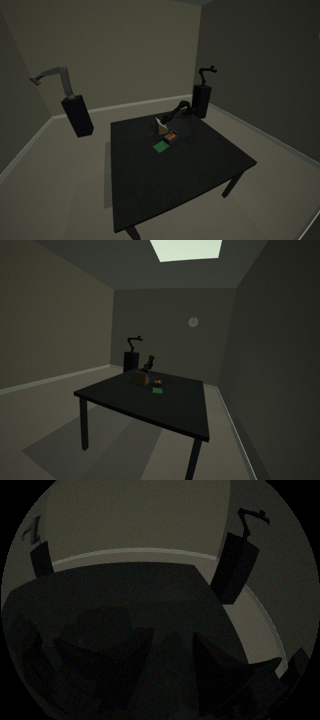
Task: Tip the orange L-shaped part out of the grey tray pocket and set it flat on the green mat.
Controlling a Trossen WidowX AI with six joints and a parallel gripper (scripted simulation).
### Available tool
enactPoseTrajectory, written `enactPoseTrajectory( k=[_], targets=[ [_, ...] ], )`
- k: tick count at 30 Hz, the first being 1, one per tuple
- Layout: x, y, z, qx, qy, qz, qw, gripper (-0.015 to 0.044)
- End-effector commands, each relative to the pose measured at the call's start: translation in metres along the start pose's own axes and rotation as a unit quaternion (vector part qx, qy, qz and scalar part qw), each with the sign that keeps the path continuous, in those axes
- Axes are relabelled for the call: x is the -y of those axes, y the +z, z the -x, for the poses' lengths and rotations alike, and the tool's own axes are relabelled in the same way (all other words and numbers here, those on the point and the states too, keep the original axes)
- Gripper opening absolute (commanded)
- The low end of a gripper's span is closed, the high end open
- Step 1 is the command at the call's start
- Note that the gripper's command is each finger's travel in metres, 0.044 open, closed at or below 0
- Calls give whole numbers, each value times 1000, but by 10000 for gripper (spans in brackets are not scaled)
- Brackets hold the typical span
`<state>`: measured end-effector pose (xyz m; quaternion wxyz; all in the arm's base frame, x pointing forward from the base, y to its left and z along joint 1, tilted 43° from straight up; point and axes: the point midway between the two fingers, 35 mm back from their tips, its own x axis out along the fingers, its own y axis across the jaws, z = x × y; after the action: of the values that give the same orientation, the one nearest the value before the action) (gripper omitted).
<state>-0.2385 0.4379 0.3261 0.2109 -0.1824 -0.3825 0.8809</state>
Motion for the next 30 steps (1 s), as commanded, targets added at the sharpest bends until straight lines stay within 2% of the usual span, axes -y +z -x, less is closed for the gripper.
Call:
enactPoseTrajectory(
  k=[1, 4, 6, 14, 23, 25, 30],
  targets=[
    [35, -36, 55, -67, -58, -67, 994, 180],
    [56, -63, 98, -114, -101, -108, 982, 180],
    [73, -62, 121, -140, -134, -115, 974, 180],
    [79, -79, 163, -177, -164, -133, 961, 180],
    [65, -134, 263, -274, -213, -205, 915, 180],
    [60, -139, 274, -280, -222, -225, 906, 180],
    [30, -174, 339, -339, -251, -305, 854, 180]
  ],
)
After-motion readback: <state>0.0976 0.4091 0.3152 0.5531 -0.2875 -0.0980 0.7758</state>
